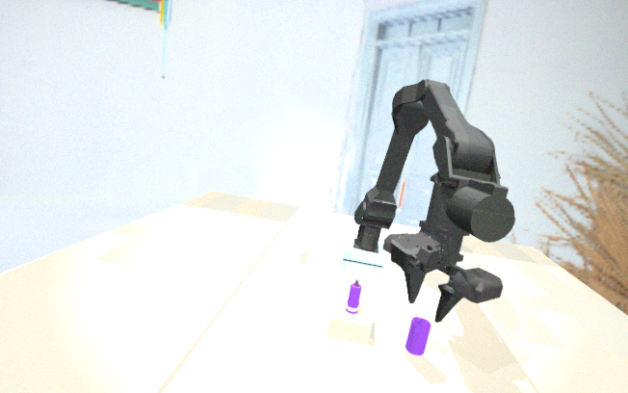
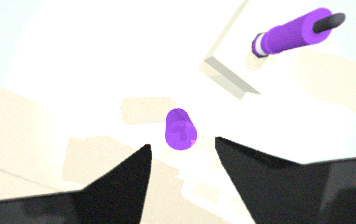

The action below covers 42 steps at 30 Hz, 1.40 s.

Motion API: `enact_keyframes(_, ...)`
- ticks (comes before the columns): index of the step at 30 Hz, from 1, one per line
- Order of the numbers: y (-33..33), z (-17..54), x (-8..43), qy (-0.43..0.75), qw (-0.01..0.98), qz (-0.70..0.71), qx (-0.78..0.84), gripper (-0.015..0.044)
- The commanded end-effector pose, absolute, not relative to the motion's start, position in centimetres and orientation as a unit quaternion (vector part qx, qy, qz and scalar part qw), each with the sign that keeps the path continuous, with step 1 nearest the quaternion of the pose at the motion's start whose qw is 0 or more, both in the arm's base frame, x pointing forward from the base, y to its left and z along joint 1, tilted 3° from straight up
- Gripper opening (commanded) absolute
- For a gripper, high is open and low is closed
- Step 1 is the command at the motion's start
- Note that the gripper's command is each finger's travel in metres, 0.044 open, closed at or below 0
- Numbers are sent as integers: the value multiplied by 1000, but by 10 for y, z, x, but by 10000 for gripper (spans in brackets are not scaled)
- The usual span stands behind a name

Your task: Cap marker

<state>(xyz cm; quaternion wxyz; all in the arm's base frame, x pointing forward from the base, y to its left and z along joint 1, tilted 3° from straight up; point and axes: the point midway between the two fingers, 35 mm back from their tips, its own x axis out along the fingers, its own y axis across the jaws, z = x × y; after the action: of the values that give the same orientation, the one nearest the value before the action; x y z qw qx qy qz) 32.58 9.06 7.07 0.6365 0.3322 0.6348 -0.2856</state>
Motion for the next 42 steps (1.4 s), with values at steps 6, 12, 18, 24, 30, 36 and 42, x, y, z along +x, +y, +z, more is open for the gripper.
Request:
enact_keyframes(6,92,54,326,638,634,-286,331,256)
enact_keyframes(12,93,44,327,638,634,-286,331,256)
enact_keyframes(18,93,35,327,638,634,-286,331,256)
enact_keyframes(24,94,25,327,638,634,-286,331,256)
enact_keyframes(30,94,16,326,638,634,-286,331,256)
enact_keyframes(36,94,15,327,638,634,-286,331,230)
enact_keyframes(42,94,15,327,638,634,-286,331,112)
